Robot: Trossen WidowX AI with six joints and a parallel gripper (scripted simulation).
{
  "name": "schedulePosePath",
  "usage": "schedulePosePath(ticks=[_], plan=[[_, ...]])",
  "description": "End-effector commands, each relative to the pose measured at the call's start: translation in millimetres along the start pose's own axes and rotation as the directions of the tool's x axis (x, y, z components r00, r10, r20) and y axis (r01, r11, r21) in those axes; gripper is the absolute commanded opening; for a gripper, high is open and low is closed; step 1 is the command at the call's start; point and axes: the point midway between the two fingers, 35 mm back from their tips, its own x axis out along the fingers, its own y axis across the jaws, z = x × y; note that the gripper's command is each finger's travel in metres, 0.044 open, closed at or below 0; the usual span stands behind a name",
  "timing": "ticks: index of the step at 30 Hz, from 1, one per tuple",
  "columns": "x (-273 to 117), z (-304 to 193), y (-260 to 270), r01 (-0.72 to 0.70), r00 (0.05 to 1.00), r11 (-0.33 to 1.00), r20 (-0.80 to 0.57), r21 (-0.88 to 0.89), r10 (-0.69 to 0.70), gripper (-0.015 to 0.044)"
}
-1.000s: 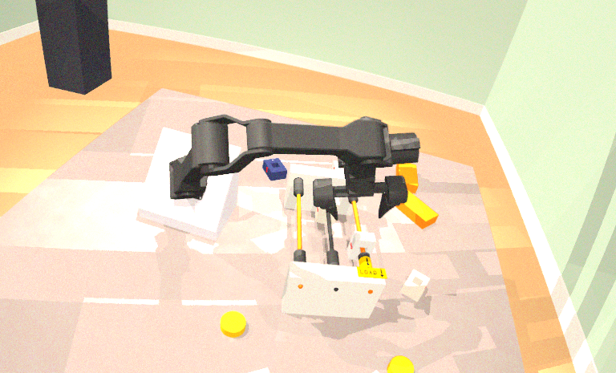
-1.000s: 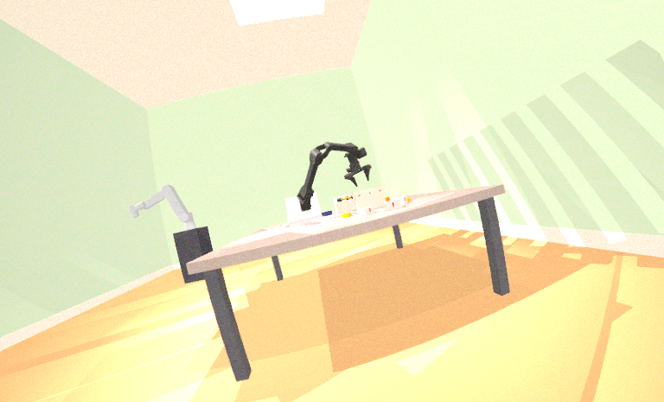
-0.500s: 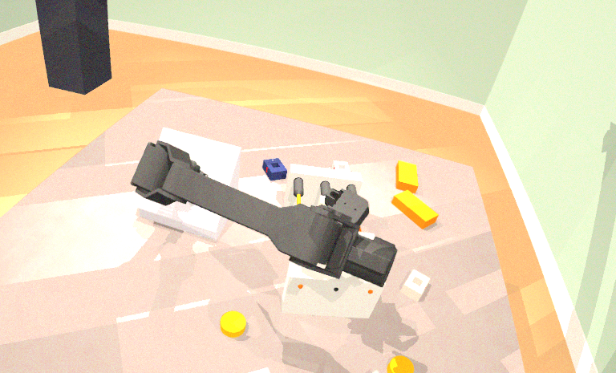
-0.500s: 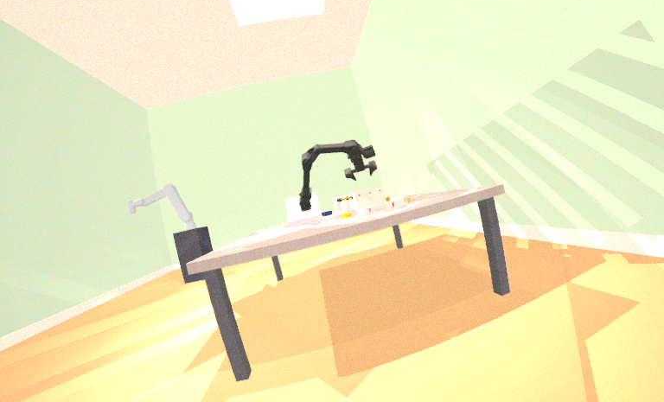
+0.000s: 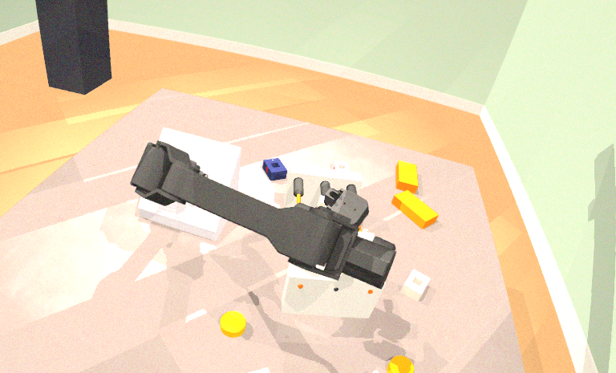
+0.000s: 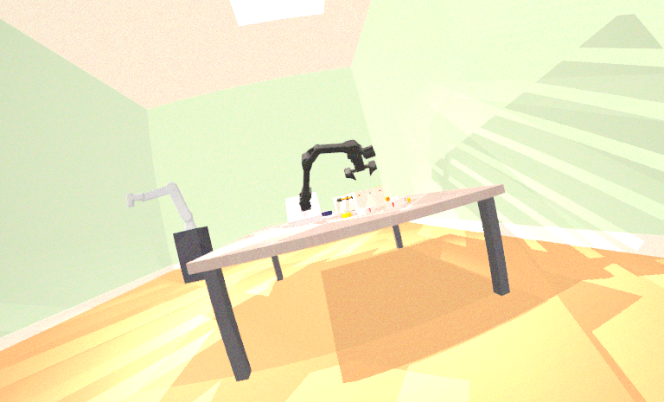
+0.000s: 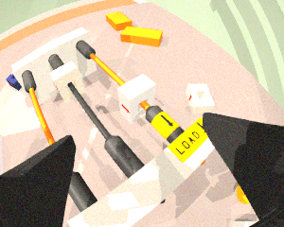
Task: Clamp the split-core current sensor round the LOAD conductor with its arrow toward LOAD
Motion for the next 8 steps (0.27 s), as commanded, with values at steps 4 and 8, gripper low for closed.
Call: schedulePosePath(ticks=[4,8], plan=[[10,1,0,-0.017,0.998,1.0,-0.053,-0.026,0.016,0.044],[11,-1,-3,-0.01,0.994,0.999,-0.11,-0.046,0.005,0.044]])
